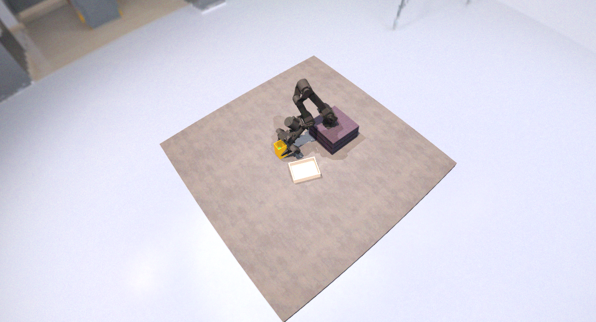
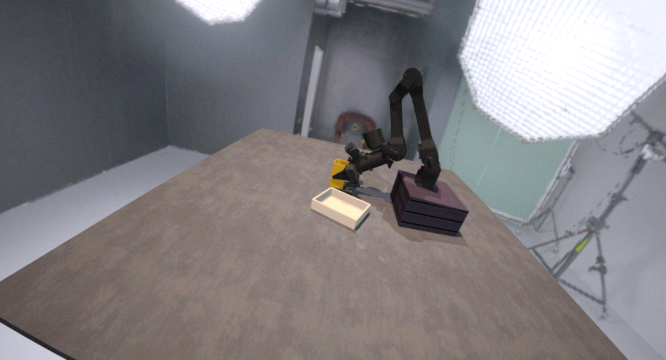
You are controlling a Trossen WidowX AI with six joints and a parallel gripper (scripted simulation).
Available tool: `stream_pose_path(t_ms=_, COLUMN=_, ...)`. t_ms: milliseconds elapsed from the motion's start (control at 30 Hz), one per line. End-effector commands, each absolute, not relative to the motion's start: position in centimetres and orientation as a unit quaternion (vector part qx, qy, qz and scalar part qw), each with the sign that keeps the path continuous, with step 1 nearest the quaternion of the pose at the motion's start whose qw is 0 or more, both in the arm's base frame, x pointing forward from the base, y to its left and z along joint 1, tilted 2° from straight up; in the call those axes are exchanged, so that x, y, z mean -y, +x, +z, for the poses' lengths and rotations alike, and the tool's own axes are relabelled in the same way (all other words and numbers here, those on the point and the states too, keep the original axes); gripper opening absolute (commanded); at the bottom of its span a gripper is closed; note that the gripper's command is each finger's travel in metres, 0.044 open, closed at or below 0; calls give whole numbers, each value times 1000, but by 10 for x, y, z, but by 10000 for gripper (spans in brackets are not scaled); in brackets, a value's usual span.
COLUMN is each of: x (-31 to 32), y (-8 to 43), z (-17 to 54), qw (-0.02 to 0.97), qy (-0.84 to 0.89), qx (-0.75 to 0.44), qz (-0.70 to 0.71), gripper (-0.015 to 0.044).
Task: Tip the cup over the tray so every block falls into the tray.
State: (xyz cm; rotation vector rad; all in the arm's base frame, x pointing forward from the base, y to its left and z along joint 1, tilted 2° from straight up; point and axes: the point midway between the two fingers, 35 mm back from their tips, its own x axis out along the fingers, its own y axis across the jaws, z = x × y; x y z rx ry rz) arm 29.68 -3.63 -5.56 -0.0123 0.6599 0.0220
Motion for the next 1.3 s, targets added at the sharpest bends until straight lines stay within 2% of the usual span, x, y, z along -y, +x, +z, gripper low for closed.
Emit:
stream_pose_path(t_ms=0, x=37, y=298, z=-55, qw=946, qy=-4, qx=-323, qz=9, gripper=288)
stream_pose_path(t_ms=267, x=37, y=298, z=-55, qw=946, qy=-4, qx=-323, qz=9, gripper=235)
stream_pose_path(t_ms=567, x=36, y=298, z=-44, qw=946, qy=-4, qx=-323, qz=9, gripper=0)
stream_pose_path(t_ms=1267, x=36, y=300, z=-11, qw=946, qy=-4, qx=-323, qz=9, gripper=0)
